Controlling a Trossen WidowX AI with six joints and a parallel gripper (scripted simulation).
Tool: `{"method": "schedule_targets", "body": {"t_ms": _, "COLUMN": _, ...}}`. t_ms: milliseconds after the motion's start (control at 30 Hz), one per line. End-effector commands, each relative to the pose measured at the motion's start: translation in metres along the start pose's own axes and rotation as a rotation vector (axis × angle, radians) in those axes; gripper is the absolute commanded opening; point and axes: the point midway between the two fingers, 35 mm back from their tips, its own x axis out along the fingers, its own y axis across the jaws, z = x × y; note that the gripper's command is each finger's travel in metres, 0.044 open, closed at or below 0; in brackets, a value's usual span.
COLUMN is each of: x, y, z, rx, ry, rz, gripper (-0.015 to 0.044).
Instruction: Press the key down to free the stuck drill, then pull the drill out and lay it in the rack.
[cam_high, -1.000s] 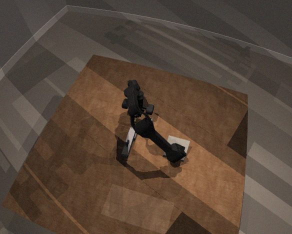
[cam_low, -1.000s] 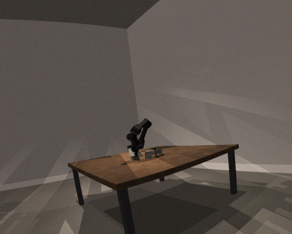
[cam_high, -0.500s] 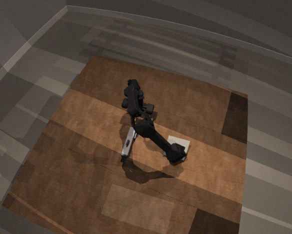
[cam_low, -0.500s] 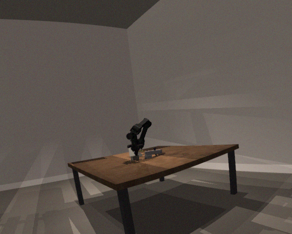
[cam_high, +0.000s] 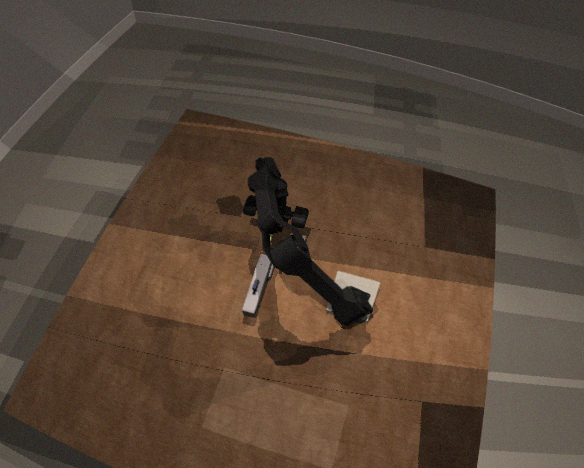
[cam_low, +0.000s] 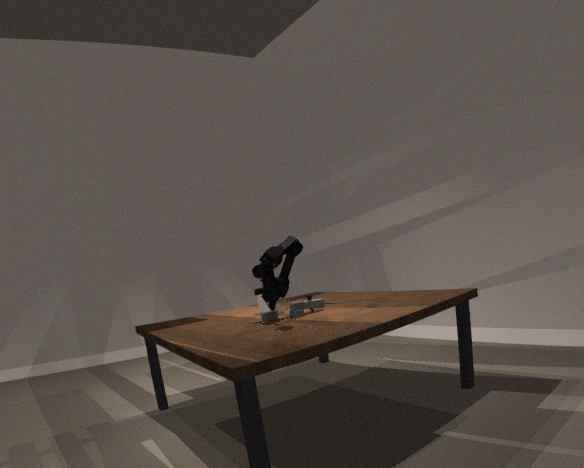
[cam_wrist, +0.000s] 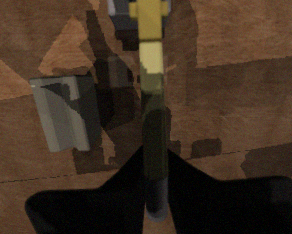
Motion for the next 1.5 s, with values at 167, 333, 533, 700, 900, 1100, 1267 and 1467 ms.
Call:
{"method": "schedule_targets", "body": {"t_ms": 167, "x": -0.005, "y": 0.001, "z": -0.001, "rx": -0.001, "ry": 0.004, "rz": 0.0, "gripper": 0.0}}
{"method": "schedule_targets", "body": {"t_ms": 333, "x": -0.006, "y": 0.001, "z": -0.002, "rx": -0.001, "ry": 0.004, "rz": 0.0, "gripper": 0.0}}
{"method": "schedule_targets", "body": {"t_ms": 533, "x": -0.008, "y": 0.001, "z": -0.002, "rx": -0.001, "ry": 0.004, "rz": 0.0, "gripper": 0.0}}
{"method": "schedule_targets", "body": {"t_ms": 700, "x": -0.009, "y": 0.001, "z": -0.002, "rx": -0.001, "ry": 0.005, "rz": 0.0, "gripper": 0.0}}
{"method": "schedule_targets", "body": {"t_ms": 900, "x": -0.011, "y": 0.002, "z": -0.003, "rx": -0.001, "ry": 0.005, "rz": 0.0, "gripper": 0.0}}
{"method": "schedule_targets", "body": {"t_ms": 1100, "x": -0.012, "y": 0.002, "z": -0.004, "rx": -0.001, "ry": 0.005, "rz": 0.0, "gripper": 0.0}}
{"method": "schedule_targets", "body": {"t_ms": 1267, "x": -0.013, "y": 0.004, "z": -0.004, "rx": -0.001, "ry": 0.005, "rz": 0.0, "gripper": 0.0}}
{"method": "schedule_targets", "body": {"t_ms": 1467, "x": -0.009, "y": 0.013, "z": -0.005, "rx": -0.001, "ry": 0.005, "rz": 0.0, "gripper": 0.0}}
